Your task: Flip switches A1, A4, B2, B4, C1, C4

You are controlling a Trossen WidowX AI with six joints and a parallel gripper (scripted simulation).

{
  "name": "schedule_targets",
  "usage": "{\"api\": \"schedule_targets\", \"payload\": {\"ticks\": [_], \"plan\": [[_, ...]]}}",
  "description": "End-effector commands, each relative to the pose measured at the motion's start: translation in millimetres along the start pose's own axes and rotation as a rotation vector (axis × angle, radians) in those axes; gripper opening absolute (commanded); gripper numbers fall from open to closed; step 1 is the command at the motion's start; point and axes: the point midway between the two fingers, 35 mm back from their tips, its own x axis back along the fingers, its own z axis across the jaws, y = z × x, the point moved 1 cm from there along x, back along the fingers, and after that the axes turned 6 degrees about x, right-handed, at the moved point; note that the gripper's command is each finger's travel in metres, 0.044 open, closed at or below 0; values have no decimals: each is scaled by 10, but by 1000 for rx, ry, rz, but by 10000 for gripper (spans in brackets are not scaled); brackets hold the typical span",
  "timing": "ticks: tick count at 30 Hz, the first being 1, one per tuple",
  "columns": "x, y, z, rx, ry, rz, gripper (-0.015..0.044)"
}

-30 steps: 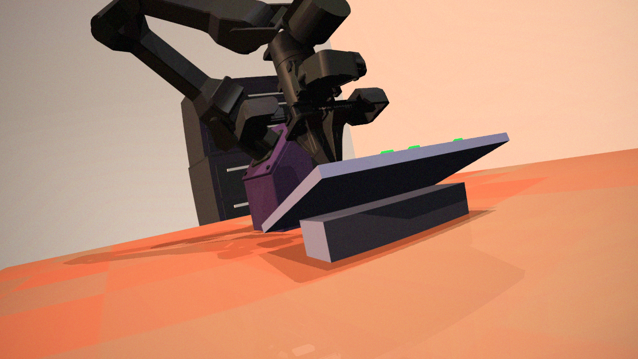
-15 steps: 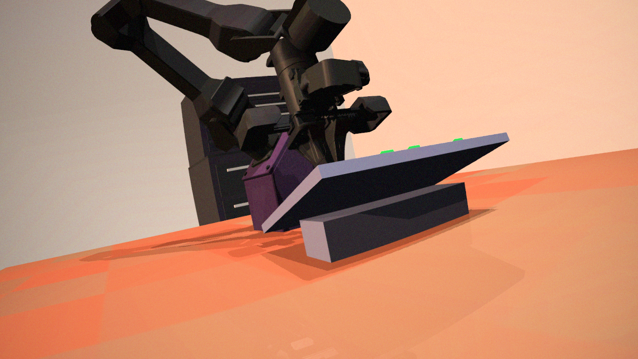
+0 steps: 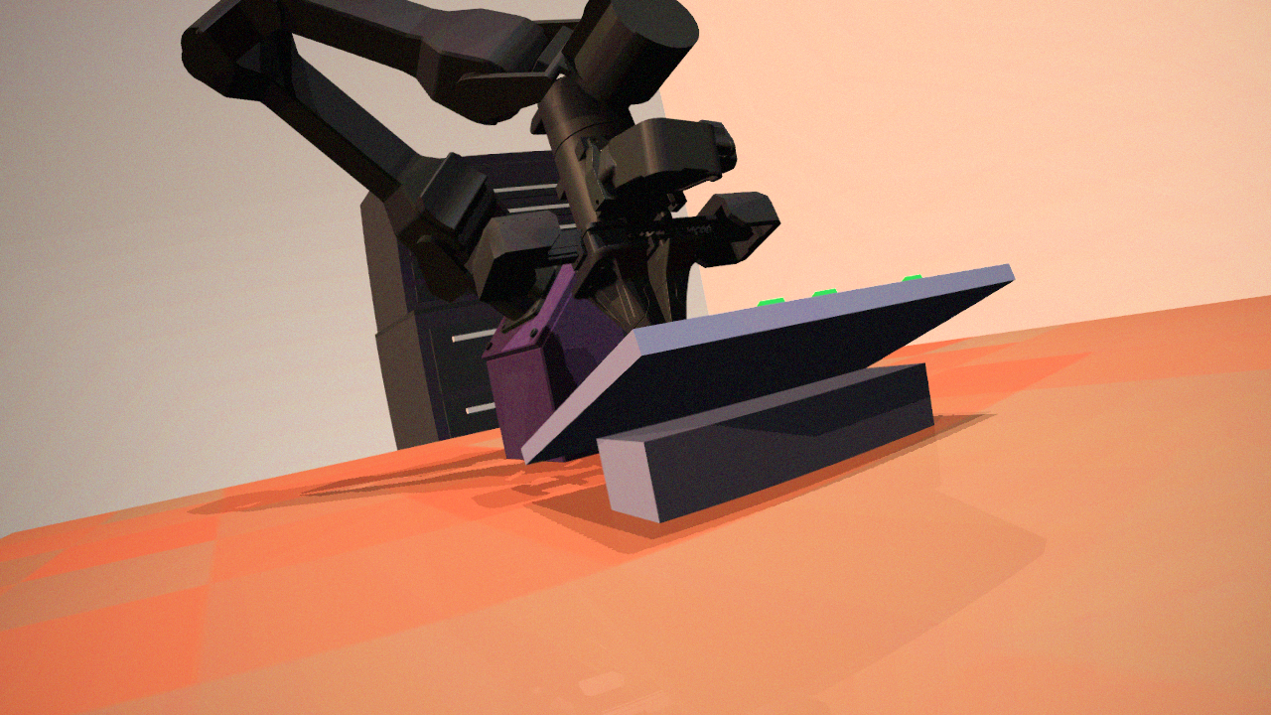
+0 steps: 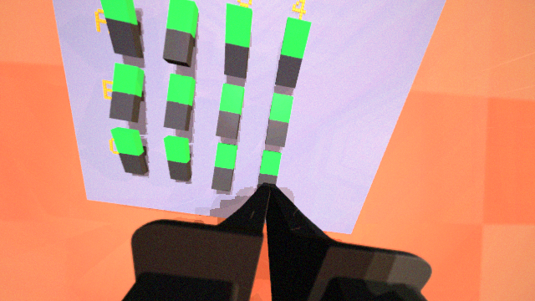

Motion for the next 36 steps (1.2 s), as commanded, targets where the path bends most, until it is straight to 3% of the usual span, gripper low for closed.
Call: {"api": "schedule_targets", "payload": {"ticks": [1, 36], "plan": [[-7, -4, 7, 7, 4, 1, 0], [-54, -6, 7, 7, 4, 1, 0]]}}
